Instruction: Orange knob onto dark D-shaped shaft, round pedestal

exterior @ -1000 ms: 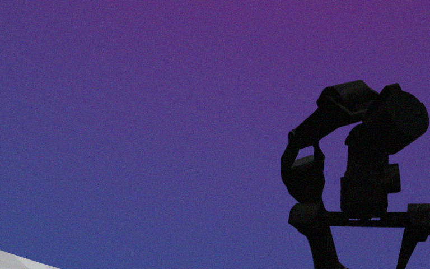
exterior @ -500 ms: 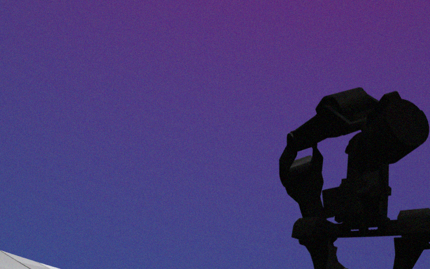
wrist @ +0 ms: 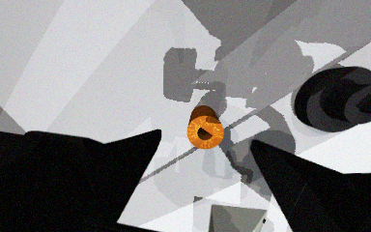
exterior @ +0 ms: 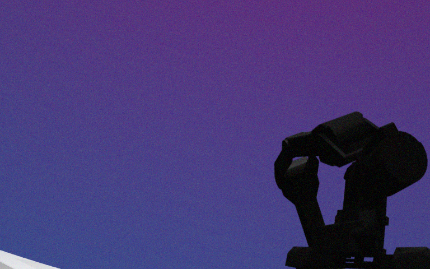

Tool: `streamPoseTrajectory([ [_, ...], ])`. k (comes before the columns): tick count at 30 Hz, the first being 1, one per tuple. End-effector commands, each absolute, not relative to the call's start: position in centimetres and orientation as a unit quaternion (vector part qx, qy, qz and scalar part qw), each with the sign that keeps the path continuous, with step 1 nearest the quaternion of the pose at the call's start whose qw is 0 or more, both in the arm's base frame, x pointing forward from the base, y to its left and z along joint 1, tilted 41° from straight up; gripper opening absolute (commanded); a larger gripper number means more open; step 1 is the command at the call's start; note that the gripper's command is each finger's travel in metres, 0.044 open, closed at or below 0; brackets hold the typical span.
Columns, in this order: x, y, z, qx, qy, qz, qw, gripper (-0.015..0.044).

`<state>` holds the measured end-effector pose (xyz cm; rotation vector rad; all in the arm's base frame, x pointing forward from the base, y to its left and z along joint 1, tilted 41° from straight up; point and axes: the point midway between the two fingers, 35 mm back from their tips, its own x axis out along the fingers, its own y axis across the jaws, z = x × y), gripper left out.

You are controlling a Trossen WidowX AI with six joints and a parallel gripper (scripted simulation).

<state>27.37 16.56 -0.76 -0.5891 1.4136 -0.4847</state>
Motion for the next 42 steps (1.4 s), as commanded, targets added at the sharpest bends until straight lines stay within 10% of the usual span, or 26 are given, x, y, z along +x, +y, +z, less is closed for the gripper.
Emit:
streamPoseTrajectory([
  [1, 27.5, 16.1, -1.3, -0.268, 0.633, -0.216, 0.693, 0.0440],
  [39, 28.0, 12.3, -5.6, -0.268, 0.632, -0.217, 0.694, 0.0440],
  [42, 28.0, 12.3, -5.6, -0.268, 0.632, -0.217, 0.694, 0.0361],
])
